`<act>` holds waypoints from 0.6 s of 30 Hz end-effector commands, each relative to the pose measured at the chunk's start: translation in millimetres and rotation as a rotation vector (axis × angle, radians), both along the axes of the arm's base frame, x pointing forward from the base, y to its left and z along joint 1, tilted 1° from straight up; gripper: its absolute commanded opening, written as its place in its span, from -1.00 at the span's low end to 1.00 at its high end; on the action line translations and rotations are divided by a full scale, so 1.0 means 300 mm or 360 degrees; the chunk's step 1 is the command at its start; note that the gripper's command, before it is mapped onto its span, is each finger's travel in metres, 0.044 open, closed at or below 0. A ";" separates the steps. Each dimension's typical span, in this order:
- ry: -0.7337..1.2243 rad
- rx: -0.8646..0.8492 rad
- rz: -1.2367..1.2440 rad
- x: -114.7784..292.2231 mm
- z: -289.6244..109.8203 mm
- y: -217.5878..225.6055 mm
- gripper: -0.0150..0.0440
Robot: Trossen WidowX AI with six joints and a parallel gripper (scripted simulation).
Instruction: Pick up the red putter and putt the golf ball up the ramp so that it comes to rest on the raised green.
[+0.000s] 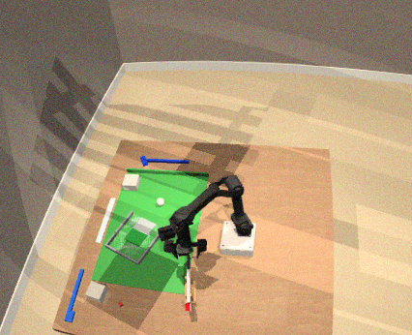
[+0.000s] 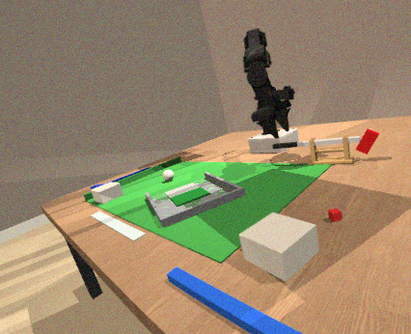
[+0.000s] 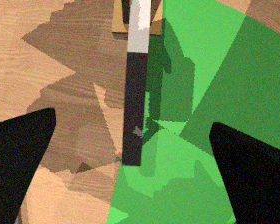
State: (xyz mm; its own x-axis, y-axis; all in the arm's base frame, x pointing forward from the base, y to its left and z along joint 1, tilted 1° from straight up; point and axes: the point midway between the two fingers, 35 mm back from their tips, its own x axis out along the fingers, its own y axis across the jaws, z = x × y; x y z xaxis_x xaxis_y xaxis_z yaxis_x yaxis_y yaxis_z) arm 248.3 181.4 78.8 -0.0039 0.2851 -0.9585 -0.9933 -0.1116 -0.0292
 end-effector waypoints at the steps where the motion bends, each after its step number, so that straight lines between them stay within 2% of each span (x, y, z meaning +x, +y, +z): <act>1: 0.0005 -0.0004 0.0055 -0.001 0.004 0.005 1.00; 18: 0.0005 -0.0004 0.0055 0.004 -0.148 0.007 1.00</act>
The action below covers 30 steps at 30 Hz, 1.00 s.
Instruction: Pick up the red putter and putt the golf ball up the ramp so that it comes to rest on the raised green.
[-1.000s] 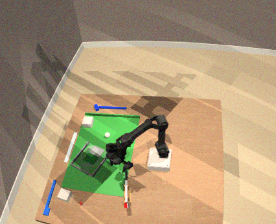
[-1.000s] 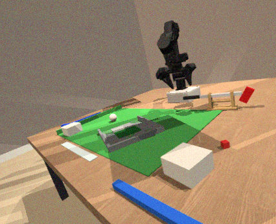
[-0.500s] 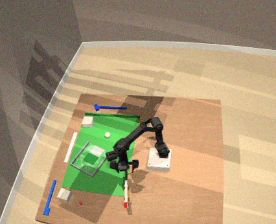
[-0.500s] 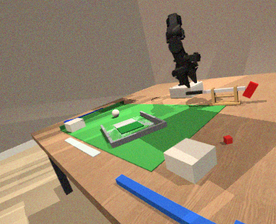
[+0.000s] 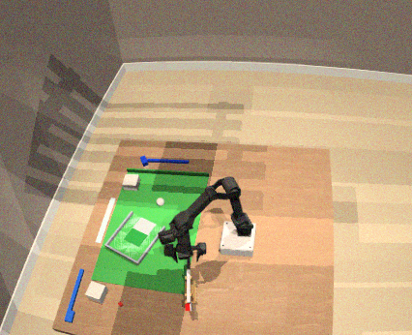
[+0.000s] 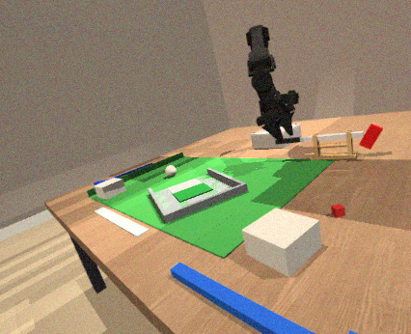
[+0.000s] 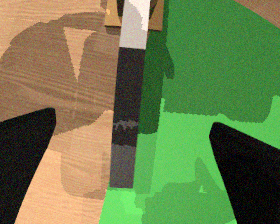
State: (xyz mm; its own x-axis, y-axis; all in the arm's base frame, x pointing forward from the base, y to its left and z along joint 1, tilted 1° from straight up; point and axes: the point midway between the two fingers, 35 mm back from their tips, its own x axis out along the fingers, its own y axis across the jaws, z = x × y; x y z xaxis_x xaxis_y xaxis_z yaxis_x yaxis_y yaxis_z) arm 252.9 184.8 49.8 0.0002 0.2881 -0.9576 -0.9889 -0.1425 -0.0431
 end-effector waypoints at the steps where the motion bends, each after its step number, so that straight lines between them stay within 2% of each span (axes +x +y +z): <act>1: 0.0027 -0.0010 0.0005 -0.011 -0.056 -0.004 1.00; 26: 0.0027 -0.0010 0.0005 -0.010 -0.134 -0.002 1.00; 30: 0.0017 -0.0009 0.0002 -0.004 -0.124 -0.001 0.64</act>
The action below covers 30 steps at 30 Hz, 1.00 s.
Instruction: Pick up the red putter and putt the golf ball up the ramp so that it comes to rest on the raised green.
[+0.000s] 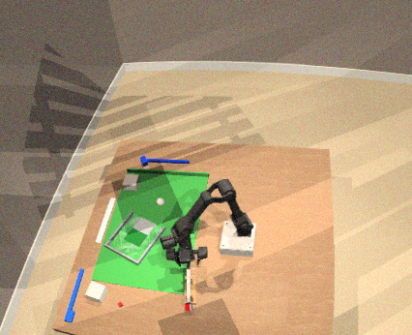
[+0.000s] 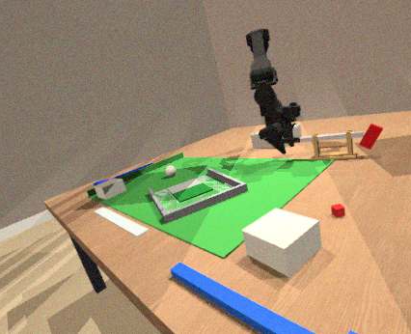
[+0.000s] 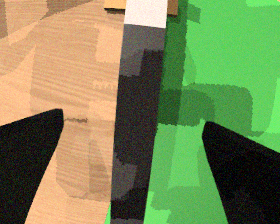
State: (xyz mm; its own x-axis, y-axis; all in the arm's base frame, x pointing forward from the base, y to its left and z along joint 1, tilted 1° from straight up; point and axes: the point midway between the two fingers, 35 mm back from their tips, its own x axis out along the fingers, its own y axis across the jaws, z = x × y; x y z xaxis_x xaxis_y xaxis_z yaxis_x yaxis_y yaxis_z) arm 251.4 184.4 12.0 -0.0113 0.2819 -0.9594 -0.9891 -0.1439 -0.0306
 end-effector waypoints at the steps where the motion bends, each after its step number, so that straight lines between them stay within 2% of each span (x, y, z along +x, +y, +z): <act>1: -0.0002 0.0001 0.0000 0.001 0.002 0.000 0.56; 11: -0.0002 0.0001 0.0000 0.001 0.002 0.000 -0.33; 18: -0.0002 0.0001 0.0000 0.001 0.002 0.000 -0.49; 21: -0.0001 0.0001 0.0000 0.004 0.022 0.002 -0.49; 30: 0.0002 0.0001 0.0000 0.009 0.207 0.002 -0.49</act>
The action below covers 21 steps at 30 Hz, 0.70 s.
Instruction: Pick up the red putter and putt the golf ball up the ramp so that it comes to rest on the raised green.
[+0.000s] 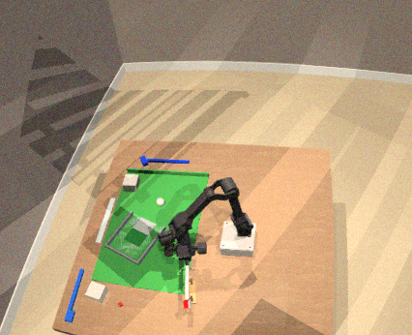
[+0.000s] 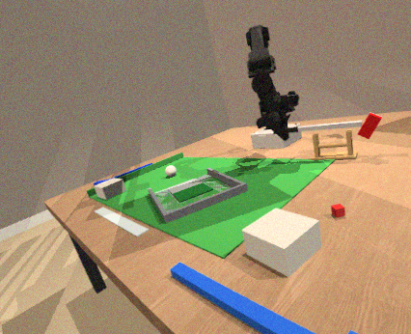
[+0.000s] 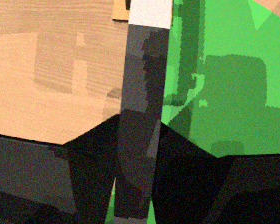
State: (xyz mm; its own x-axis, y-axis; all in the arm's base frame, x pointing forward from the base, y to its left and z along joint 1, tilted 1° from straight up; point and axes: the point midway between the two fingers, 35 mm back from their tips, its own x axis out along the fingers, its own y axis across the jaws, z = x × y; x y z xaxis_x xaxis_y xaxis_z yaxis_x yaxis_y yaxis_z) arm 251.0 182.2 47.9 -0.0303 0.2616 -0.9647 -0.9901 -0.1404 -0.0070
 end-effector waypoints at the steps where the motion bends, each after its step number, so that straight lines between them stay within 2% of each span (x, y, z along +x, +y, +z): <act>1: -0.0031 0.0035 0.0006 0.008 0.111 0.008 -0.49; 6: -0.0028 0.0034 0.0006 -0.007 0.211 -0.001 -0.49; 11: -0.0020 0.0014 -0.0035 0.003 0.186 -0.014 -0.49; 21: 0.0040 -0.0053 -0.0556 0.086 0.193 -0.187 -0.49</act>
